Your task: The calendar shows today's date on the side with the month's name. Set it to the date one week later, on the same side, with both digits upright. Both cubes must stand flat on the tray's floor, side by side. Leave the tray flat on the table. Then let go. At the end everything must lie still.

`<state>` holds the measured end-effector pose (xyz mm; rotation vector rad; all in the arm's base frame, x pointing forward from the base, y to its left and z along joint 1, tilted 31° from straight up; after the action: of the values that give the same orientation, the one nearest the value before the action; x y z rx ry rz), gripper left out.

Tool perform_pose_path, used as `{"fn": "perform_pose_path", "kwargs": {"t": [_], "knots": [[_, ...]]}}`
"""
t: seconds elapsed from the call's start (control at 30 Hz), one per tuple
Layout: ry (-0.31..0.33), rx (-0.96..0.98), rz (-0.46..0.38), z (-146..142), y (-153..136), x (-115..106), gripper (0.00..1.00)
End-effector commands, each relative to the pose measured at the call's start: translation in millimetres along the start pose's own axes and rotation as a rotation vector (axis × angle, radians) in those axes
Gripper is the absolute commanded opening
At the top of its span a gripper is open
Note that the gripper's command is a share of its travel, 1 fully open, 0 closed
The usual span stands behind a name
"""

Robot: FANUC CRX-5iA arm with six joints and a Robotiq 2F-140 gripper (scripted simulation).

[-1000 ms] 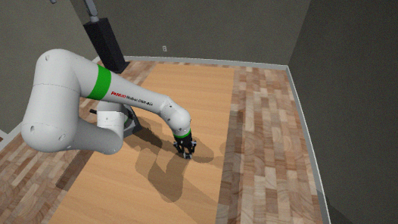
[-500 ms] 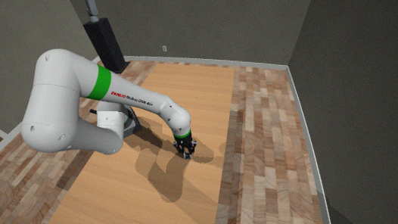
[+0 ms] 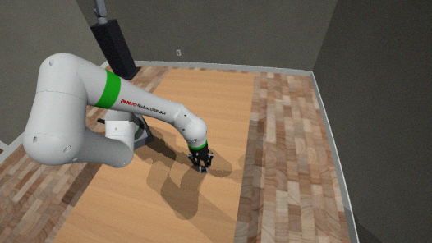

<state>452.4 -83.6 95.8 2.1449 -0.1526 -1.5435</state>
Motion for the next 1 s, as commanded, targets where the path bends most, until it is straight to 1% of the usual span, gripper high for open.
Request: {"fn": "perform_pose_path", "kwargs": {"t": [0.0,0.97], "knots": [[0.0,0.0,0.0,-0.2,0.0,-0.1,0.16],[0.0,0.0,0.0,-0.2,0.0,3.7,0.16]]}}
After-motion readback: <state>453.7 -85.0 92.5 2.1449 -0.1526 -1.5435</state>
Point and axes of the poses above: the point where the finger pads meet when closed, its own x axis out along the fingers, its own z axis across the jaws, y = z × x, the point moved 6 cm from there along -x, back along the fingers, and after that the axes turned 4 degrees about -x, right-handed, at the moved point
